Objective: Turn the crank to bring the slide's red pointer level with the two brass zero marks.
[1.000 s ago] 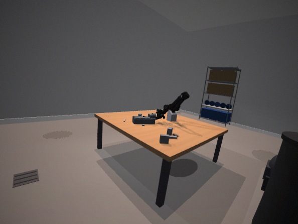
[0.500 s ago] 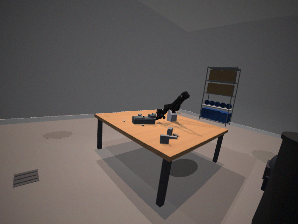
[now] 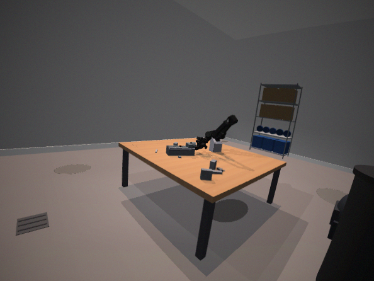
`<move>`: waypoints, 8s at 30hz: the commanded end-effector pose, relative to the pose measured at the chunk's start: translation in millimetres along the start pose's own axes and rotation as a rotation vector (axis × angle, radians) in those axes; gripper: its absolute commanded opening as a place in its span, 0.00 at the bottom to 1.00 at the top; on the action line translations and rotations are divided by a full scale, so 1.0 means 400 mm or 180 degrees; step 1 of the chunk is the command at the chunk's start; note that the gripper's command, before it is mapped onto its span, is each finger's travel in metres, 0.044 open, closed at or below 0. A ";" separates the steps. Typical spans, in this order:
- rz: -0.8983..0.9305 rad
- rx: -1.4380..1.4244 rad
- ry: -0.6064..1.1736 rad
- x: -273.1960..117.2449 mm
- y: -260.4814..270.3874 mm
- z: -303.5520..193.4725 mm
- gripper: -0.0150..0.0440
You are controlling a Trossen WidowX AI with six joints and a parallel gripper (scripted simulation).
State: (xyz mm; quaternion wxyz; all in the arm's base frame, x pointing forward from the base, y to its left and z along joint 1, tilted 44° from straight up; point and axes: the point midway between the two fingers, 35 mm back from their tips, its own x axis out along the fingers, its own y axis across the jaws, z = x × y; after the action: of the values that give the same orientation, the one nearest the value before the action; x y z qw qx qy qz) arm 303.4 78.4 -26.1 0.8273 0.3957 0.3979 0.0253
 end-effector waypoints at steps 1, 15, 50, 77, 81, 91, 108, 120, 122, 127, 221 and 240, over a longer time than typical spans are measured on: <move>0.0001 0.0000 0.0002 0.000 0.000 0.000 0.52; -0.0001 -0.0002 0.0002 -0.006 0.001 0.008 1.00; -0.0026 -0.0009 -0.0014 -0.263 0.001 0.274 1.00; 0.0421 -0.0435 0.0006 -0.076 0.015 0.503 1.00; 0.0495 -0.0501 0.0008 -0.036 0.007 0.530 1.00; 0.0511 -0.0508 0.0010 0.072 0.004 0.439 1.00; 0.0516 -0.0506 0.0009 0.089 0.004 0.419 1.00; 0.0513 -0.0524 0.0015 -0.026 0.006 0.532 1.00; 0.0511 -0.0521 0.0014 -0.031 0.006 0.533 1.00; 0.0428 -0.0443 0.0011 -0.077 0.015 0.503 1.00; -0.0007 -0.0009 -0.0009 -0.002 -0.001 0.005 0.78; -0.0007 -0.0009 -0.0009 -0.002 0.000 0.005 0.25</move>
State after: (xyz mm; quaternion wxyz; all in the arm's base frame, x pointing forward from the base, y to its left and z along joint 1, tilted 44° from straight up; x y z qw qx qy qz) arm 304.1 76.9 -25.0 0.8285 0.3934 0.3977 0.0257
